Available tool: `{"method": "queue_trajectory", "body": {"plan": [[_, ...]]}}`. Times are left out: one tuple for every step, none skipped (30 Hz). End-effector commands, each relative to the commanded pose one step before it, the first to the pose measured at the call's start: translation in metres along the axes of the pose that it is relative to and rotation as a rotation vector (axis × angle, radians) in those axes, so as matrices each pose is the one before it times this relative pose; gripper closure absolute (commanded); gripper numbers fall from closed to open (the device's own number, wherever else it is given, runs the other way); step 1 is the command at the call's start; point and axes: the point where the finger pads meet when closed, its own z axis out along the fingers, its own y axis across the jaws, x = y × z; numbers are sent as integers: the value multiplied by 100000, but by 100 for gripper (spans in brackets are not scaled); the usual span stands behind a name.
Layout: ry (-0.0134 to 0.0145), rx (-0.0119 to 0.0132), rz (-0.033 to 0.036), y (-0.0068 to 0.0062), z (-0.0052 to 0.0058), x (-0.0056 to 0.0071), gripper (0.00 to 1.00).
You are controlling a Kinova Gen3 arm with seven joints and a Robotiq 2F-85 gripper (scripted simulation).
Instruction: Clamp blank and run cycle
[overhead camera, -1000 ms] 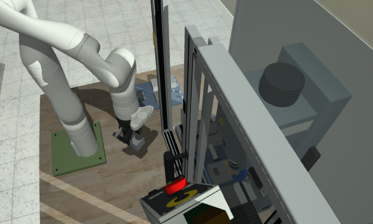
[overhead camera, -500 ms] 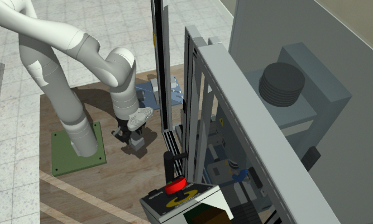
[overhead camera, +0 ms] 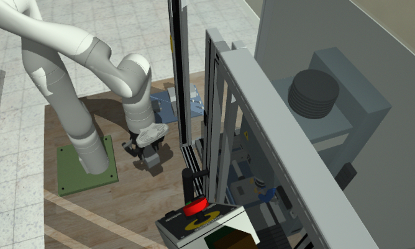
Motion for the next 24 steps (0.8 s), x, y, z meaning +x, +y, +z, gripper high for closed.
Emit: {"method": "queue_trajectory", "body": {"plan": [[950,-97,3216,-36,-76,161,90],[0,0,0,0,0,0,90],[0,0,0,0,0,0,90],[0,0,0,0,0,0,90],[0,0,0,0,0,0,90],[0,0,0,0,0,0,90],[0,0,0,0,0,0,90],[0,0,0,0,0,0,90],[0,0,0,0,0,0,90],[-505,-76,4707,39,18,-66,90],[51,31,4600,-16,-10,24,90],[51,31,4600,-17,-10,24,90],[51,31,4600,-18,-10,23,90],[51,31,4600,-19,-10,22,90],[0,0,0,0,0,0,90],[0,0,0,0,0,0,90],[0,0,0,0,0,0,90],[0,0,0,0,0,0,90],[0,0,0,0,0,0,90],[0,0,0,0,0,0,90],[0,0,0,0,0,0,90],[0,0,0,0,0,0,90],[0,0,0,0,0,0,90],[0,0,0,0,0,0,90]]}}
